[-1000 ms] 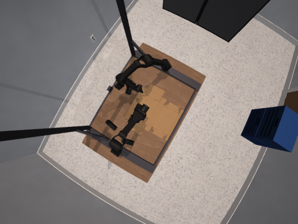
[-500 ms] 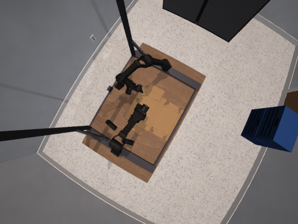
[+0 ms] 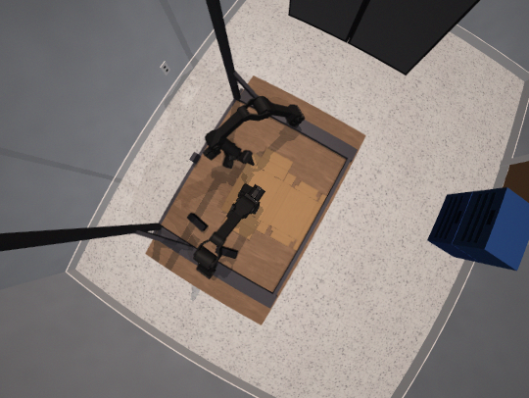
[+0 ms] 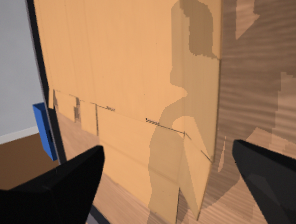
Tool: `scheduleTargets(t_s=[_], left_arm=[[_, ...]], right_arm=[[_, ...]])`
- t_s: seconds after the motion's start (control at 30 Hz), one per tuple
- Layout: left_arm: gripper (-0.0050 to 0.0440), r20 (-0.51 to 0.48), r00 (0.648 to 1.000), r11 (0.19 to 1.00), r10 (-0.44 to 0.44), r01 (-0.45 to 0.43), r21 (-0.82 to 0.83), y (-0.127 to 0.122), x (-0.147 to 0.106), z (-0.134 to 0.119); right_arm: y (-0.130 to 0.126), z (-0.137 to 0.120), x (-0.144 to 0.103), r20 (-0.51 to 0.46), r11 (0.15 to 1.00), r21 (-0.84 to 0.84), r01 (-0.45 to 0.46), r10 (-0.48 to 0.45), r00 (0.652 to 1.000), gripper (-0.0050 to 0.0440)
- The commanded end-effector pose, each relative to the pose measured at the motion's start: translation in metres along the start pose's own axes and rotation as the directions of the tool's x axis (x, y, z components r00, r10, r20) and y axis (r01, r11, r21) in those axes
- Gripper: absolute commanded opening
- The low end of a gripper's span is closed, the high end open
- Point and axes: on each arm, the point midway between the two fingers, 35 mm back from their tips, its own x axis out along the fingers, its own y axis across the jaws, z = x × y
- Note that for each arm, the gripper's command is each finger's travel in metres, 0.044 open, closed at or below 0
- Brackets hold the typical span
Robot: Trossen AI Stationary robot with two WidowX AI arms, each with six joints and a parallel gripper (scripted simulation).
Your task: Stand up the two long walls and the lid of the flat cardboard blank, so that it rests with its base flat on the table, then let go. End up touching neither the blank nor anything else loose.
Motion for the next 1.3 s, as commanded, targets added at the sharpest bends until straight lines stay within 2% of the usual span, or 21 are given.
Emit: scheduleTargets(t_s=[0.0, 0.93, 1.27], left_arm=[[0.0396, 0.017, 1.0, 1.0, -0.011, 0.011, -0.011, 0.004, -0.006, 0.003], [0.0396, 0.017, 1.0, 1.0, -0.011, 0.011, -0.011, 0.004, -0.006, 0.003], [0.0396, 0.017, 1.0, 1.0, -0.011, 0.011, -0.011, 0.004, -0.006, 0.003]], right_arm=[[0.003, -0.003, -0.007, 0.003, 1.0, -0.011, -0.023, 0.023, 1.0, 0.0196], [0.002, 0.015, 0.03, 0.003, 1.0, -0.011, -0.023, 0.023, 1.0, 0.0196], [0.001, 0.018, 0.031, 0.005, 1.0, -0.01, -0.019, 0.02, 1.0, 0.0196]])
